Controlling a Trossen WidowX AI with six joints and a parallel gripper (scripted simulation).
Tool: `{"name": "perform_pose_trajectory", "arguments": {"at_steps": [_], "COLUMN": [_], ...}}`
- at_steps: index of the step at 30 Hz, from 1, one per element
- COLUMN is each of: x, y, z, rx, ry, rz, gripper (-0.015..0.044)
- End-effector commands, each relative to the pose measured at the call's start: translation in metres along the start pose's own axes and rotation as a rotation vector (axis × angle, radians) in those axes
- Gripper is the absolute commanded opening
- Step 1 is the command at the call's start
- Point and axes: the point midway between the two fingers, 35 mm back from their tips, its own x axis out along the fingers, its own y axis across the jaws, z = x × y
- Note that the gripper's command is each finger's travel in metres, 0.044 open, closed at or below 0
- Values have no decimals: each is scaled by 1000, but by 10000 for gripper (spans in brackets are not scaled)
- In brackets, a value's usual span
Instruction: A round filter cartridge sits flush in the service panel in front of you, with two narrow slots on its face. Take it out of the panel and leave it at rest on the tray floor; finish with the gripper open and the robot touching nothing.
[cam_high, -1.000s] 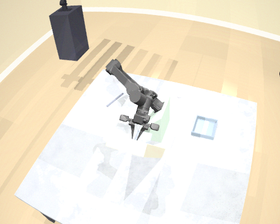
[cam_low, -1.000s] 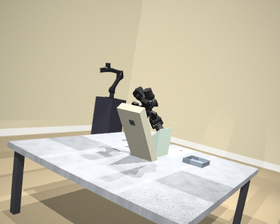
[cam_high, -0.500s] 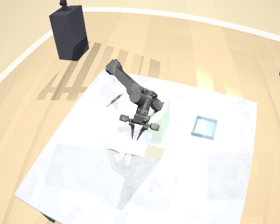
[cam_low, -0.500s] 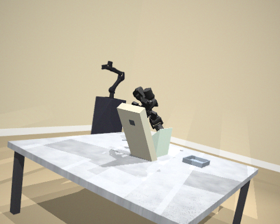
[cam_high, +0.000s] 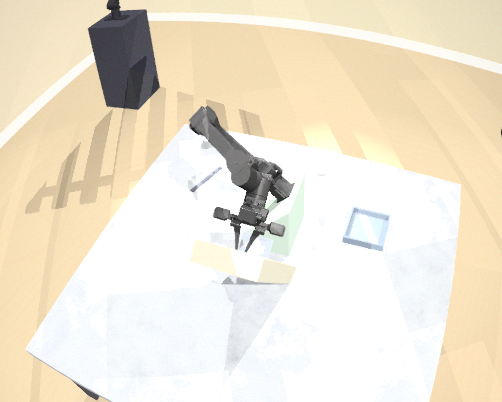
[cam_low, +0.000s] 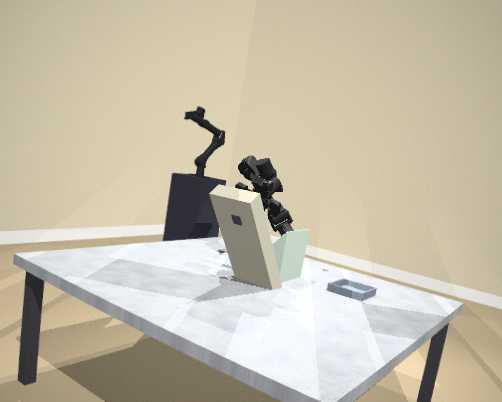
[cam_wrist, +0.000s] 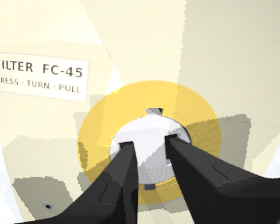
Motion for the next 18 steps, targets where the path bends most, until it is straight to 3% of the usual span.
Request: {"name": "perform_pose_trajectory", "arguments": {"at_steps": [1, 18], "x": [3, 9], "y": [2, 2], "z": [-3, -3], "rx": [-10, -10], "ry": [6, 6], "rz": [4, 4], "gripper": [92, 92]}}
